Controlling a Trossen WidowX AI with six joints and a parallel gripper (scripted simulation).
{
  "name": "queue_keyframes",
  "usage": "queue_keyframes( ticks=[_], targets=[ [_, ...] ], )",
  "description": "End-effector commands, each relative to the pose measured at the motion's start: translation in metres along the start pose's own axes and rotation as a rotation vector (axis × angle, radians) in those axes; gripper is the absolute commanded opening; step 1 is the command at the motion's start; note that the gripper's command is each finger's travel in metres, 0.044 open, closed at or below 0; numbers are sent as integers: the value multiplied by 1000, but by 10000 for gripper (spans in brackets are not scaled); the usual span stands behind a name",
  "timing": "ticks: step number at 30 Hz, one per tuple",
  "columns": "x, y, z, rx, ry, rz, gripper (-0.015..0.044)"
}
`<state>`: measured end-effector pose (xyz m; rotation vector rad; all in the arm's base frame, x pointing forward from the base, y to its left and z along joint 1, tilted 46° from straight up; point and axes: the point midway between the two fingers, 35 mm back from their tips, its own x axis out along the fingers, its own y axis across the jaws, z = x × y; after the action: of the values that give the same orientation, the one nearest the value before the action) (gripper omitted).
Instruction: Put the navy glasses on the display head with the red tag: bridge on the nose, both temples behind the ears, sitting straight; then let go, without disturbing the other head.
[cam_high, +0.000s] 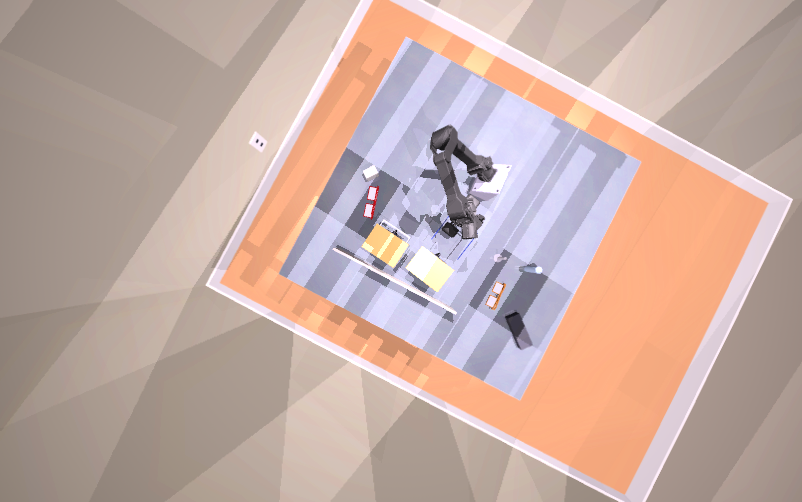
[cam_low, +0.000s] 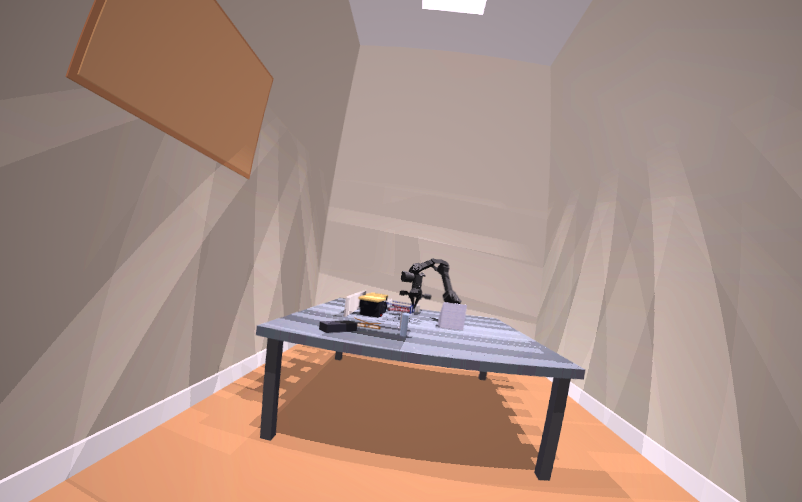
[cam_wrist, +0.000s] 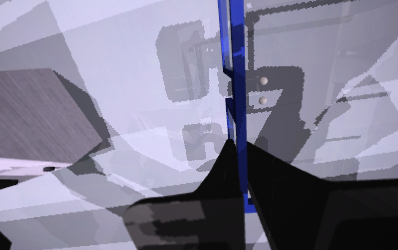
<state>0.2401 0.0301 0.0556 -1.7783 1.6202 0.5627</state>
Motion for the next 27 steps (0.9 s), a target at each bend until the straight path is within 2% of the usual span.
queue_keyframes(
  ticks=[1,27],
  targets=[
    [5,0,0,-3,2,-2,0],
    [8,-31,0,-2,2,-4,0]
  ],
)
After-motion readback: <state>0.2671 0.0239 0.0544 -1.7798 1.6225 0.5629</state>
